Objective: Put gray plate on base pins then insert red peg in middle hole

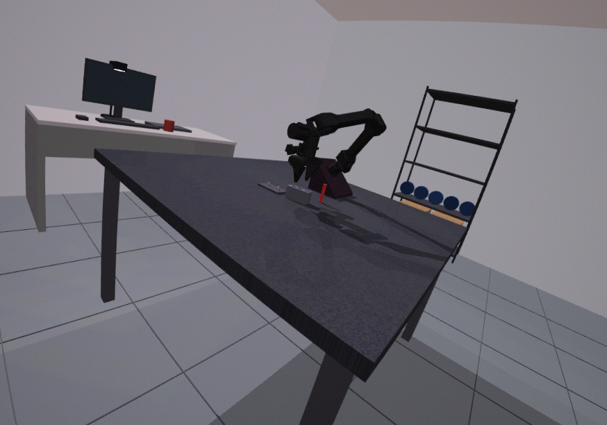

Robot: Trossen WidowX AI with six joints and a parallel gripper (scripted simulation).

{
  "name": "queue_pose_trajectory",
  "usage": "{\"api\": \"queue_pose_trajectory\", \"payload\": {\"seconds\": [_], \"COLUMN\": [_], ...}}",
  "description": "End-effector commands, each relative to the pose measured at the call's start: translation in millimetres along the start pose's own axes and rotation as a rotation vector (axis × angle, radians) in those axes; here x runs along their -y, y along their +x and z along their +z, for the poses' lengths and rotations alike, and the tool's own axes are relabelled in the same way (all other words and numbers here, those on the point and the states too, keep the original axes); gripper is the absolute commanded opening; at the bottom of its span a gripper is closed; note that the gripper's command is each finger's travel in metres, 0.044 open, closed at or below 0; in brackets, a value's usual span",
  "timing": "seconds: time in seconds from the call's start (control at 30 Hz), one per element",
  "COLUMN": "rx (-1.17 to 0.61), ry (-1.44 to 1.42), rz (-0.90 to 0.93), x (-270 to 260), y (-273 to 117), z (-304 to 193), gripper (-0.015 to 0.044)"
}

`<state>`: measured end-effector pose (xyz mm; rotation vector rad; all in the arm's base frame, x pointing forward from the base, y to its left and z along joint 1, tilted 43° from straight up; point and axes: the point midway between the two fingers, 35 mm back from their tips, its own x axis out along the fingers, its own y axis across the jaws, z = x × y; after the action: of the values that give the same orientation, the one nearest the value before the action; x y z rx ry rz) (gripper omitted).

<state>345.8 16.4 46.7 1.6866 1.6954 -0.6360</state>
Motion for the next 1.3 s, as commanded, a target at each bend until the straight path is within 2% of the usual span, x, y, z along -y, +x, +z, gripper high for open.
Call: {"api": "queue_pose_trajectory", "payload": {"seconds": [0.0,1.27], "rx": [-0.006,-0.009], "ry": [0.005,0.005], "rz": [0.003,0.003], "x": [-1,-1], "y": [13,68], "z": [-3,-5], "gripper": [0.0440,0.0440]}}
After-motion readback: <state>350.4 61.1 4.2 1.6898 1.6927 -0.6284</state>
